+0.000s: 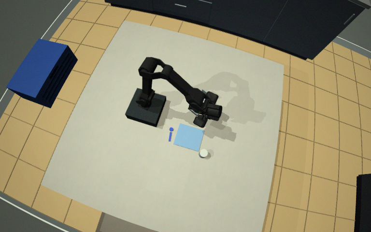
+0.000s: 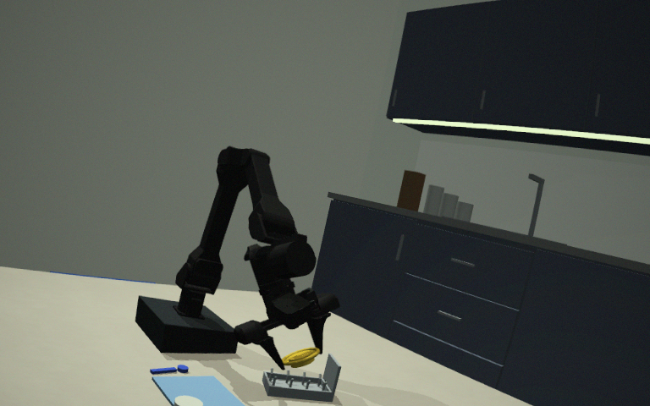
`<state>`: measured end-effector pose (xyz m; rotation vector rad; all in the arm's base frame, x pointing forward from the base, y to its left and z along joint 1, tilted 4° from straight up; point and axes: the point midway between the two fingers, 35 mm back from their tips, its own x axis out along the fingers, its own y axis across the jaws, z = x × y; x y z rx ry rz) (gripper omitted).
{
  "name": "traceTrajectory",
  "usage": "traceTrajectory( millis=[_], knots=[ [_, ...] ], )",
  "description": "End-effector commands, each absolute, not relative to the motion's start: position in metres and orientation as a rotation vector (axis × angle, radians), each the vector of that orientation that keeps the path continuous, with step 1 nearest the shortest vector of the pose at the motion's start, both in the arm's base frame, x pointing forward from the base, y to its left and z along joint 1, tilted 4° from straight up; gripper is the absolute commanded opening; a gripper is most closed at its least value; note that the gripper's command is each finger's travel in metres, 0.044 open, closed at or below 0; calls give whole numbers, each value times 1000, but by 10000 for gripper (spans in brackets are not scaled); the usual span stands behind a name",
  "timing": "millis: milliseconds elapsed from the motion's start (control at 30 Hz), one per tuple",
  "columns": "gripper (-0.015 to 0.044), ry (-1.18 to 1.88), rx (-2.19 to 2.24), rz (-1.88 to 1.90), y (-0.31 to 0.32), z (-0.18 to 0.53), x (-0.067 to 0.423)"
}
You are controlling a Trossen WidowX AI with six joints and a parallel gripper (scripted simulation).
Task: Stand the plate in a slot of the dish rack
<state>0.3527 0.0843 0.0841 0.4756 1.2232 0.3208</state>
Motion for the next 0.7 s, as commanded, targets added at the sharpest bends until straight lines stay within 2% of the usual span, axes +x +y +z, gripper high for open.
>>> traceTrajectory(
  millis=[0,667],
  knots=[
    [0,1171,485,381,86,78,360],
    [0,832,464,701,86,53,382]
  ],
)
